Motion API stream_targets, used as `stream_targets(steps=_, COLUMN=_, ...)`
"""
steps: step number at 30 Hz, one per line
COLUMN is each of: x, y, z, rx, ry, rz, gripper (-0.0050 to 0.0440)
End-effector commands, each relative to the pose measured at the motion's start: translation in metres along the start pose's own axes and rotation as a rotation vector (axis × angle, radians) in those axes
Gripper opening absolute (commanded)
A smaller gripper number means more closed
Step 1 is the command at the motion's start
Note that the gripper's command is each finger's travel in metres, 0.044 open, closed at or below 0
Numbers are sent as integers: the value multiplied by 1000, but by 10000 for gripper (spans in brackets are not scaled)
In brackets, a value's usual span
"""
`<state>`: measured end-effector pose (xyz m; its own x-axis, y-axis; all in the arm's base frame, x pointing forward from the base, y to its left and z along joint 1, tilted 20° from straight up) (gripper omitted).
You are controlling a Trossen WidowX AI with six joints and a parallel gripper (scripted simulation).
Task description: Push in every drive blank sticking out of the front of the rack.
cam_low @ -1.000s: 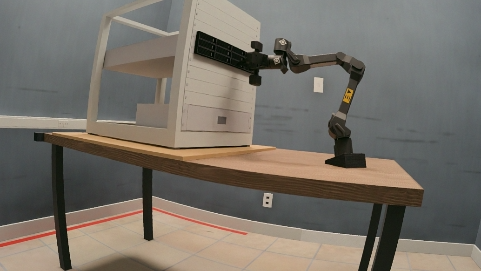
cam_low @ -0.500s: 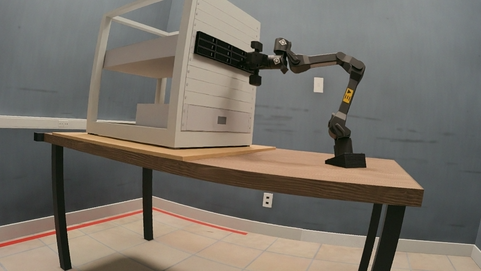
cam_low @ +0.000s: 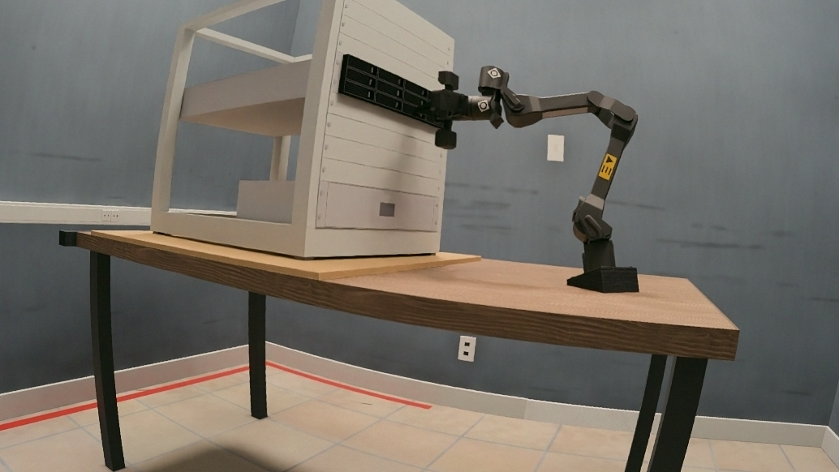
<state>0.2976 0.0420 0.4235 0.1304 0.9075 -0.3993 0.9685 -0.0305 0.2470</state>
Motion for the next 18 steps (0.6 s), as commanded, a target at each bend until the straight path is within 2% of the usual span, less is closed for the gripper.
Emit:
stream_targets(steps=1, x=-5, y=-15, z=-8, rx=-20, ry=6, rz=12, gripper=-50)
stream_targets(steps=9, x=-4, y=-52, z=-7, rx=-20, ry=6, rz=12, gripper=-50)
stream_targets(steps=18, x=-4, y=-56, z=-7, rx=-20, ry=6, rz=12, gripper=-50)
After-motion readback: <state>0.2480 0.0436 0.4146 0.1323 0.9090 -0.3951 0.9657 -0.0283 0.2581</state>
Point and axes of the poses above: the point midway between the two fingers, 35 mm back from their tips, its own y axis out along the fingers, its own z axis across the jaws, x = y × z, the point moved 4 cm from there along -y, back along the fingers, and after that the axes turned 12 degrees about -y, right-handed, at the moved point
